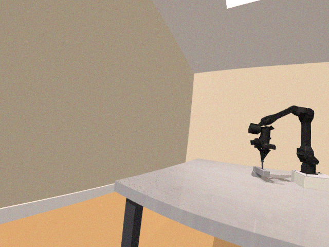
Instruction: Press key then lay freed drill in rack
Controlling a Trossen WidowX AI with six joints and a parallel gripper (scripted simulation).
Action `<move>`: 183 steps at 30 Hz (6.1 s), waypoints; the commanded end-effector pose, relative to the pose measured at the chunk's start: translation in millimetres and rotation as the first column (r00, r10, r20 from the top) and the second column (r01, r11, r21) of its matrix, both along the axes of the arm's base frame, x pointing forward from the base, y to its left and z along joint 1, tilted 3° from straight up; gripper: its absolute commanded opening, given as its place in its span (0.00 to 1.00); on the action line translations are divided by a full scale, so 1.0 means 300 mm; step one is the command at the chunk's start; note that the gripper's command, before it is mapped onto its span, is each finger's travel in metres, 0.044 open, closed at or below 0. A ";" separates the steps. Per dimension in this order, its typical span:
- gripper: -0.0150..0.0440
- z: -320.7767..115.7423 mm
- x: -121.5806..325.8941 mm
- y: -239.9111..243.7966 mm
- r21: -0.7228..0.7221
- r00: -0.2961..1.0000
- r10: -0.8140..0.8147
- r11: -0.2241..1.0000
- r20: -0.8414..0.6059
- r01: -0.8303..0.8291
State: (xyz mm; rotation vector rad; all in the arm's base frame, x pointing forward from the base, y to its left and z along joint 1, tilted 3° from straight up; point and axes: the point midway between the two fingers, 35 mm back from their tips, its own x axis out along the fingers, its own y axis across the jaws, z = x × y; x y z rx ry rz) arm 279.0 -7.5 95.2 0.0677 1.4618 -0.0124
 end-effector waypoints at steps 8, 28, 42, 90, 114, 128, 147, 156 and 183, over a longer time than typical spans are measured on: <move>0.25 -0.075 -0.022 0.004 0.004 0.999 -0.003 1.000 -0.053 0.003; 0.65 0.141 -0.003 -0.005 0.004 0.999 -0.003 1.000 -0.052 0.003; 1.00 0.018 0.040 -0.218 -0.052 0.833 0.551 0.832 -0.043 -0.553; 1.00 -0.236 -0.022 -0.521 -0.088 0.011 0.996 0.003 -0.087 -0.996; 1.00 -0.358 -0.016 -0.482 -0.088 0.011 0.996 0.003 -0.086 -0.996; 0.56 -0.351 -0.012 -0.486 -0.091 0.007 0.996 -0.002 -0.091 -0.996; 0.25 -0.352 -0.015 -0.505 -0.088 0.011 0.996 0.003 -0.086 -0.996; 0.25 -0.352 -0.017 -0.548 -0.087 0.011 0.996 0.003 -0.087 -0.996; 0.70 -0.354 -0.023 -0.619 -0.086 0.015 0.996 0.007 -0.090 -0.996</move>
